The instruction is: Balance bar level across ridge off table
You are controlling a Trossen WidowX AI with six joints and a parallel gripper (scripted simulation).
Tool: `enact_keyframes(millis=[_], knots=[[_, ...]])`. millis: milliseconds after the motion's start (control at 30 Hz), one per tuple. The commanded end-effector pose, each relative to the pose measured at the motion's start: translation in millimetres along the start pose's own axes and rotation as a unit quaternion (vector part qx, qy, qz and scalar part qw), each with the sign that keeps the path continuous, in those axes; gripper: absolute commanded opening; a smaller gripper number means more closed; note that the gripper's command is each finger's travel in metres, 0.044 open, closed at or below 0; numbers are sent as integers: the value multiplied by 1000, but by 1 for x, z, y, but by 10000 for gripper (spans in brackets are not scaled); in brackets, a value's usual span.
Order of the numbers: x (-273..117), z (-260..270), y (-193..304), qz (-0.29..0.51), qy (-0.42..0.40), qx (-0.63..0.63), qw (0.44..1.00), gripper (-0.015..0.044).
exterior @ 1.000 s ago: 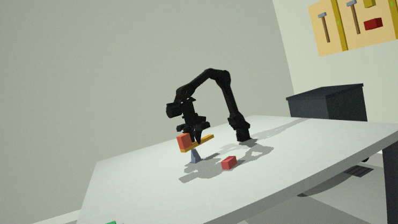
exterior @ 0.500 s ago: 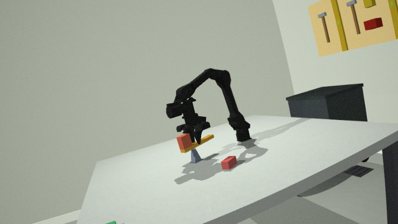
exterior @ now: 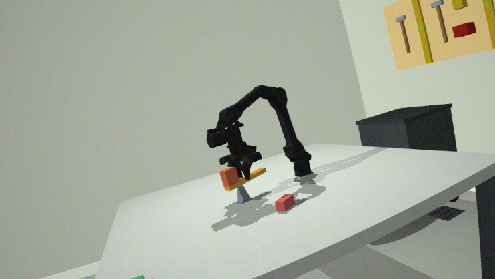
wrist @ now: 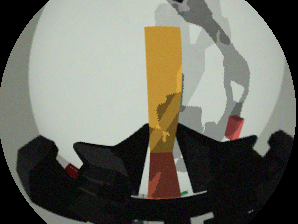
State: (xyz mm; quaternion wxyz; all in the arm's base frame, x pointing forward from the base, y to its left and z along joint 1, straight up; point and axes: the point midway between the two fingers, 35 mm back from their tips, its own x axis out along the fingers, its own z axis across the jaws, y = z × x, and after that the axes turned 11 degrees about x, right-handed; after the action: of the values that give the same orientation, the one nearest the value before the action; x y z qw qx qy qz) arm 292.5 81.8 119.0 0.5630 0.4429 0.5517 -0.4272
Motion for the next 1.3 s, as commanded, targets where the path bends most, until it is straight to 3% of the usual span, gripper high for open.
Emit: enact_keyframes(millis=[0,1267], knots=[[0,0,1,1,0,-1,1000,0],[3,0,0,1,0,-1,1000,0]])
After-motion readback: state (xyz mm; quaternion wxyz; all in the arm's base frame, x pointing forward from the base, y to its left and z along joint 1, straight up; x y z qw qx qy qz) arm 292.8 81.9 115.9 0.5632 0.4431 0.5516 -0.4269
